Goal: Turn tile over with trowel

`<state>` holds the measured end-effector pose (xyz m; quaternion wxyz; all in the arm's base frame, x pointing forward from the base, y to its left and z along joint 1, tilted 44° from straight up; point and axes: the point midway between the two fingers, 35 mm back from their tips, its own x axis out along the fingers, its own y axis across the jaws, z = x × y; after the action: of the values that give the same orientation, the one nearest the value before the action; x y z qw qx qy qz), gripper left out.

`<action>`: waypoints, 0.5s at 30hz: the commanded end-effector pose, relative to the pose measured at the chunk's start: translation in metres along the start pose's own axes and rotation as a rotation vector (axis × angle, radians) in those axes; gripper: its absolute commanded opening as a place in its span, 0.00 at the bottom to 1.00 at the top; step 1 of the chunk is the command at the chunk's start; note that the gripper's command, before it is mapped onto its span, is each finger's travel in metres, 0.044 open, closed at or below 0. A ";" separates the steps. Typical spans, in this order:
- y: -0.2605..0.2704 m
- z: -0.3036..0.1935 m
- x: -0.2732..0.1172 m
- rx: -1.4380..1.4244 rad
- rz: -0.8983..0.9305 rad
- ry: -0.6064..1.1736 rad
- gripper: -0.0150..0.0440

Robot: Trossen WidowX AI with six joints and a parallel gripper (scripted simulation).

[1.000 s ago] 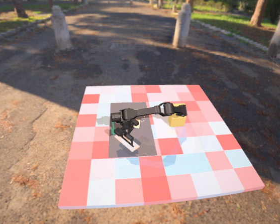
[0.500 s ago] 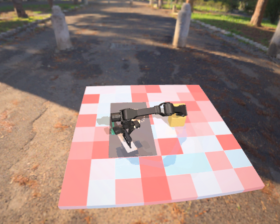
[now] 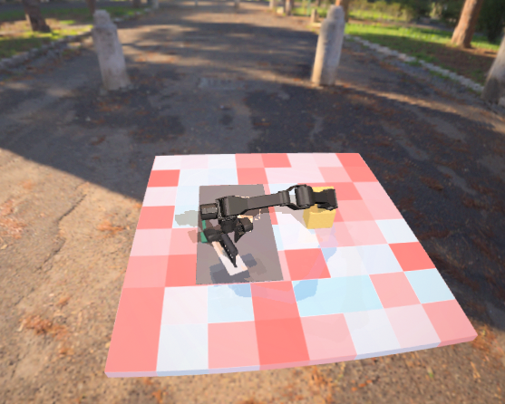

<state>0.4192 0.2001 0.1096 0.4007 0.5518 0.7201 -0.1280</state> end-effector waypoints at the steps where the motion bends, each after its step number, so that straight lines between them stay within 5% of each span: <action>1: -0.001 0.000 0.001 0.008 -0.004 0.004 0.71; 9: -0.001 0.000 -0.001 0.009 -0.004 0.004 0.71; 15: -0.003 -0.001 -0.043 0.030 -0.004 0.004 0.71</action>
<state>0.4175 0.1782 0.1278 0.3900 0.5527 0.7225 -0.1427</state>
